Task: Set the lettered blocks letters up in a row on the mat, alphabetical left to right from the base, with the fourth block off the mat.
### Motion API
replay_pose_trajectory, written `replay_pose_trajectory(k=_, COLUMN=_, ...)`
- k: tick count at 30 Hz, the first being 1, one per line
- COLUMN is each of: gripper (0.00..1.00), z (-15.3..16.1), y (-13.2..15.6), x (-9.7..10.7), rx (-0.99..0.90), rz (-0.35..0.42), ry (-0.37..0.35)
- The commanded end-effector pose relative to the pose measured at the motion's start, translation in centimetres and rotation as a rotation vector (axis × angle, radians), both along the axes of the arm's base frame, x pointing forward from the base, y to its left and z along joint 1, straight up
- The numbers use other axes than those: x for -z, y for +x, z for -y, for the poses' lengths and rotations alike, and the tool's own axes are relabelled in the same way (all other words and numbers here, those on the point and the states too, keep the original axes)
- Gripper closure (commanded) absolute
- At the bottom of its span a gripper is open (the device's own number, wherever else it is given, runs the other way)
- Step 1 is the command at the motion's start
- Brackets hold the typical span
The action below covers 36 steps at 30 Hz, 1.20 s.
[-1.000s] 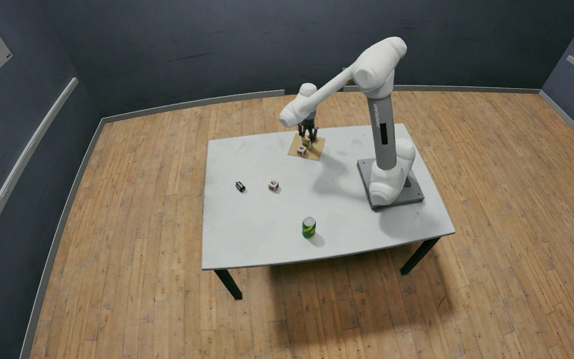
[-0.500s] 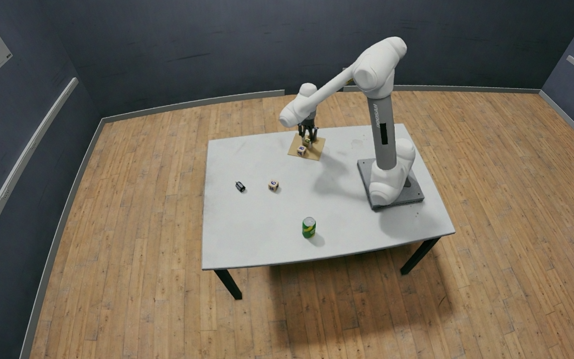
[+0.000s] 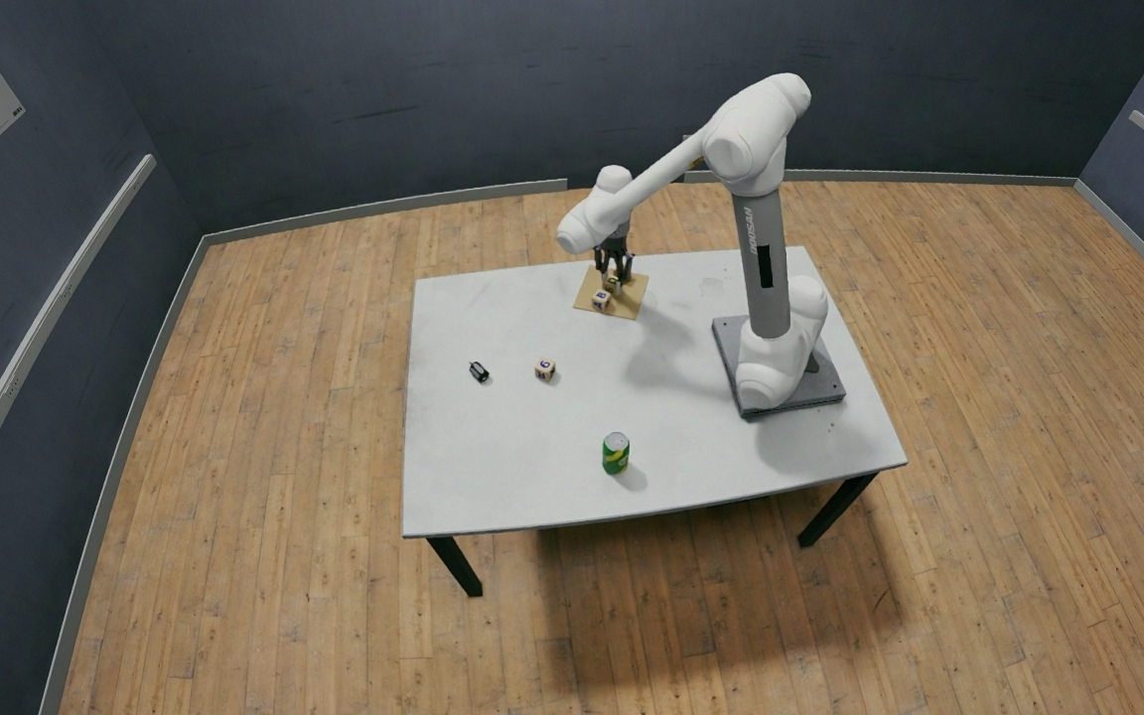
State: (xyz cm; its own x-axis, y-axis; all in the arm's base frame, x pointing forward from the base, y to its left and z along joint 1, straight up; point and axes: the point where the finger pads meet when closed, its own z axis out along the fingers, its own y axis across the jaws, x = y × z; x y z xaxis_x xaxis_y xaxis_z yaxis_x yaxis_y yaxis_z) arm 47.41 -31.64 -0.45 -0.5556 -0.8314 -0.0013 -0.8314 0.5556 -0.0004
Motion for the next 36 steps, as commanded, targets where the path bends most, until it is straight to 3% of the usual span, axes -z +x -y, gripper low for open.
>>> replay_pose_trajectory(k=1, gripper=0.67, z=0.11, y=0.02, x=0.06, rx=-0.003, rz=0.003, ry=-0.003)
replay_pose_trajectory(k=24, gripper=0.67, z=0.11, y=0.02, x=0.06, rx=-0.003, rz=0.003, ry=-0.003)
replay_pose_trajectory(k=36, gripper=0.58, z=0.11, y=0.02, x=0.06, rx=-0.003, rz=0.003, ry=-0.003)
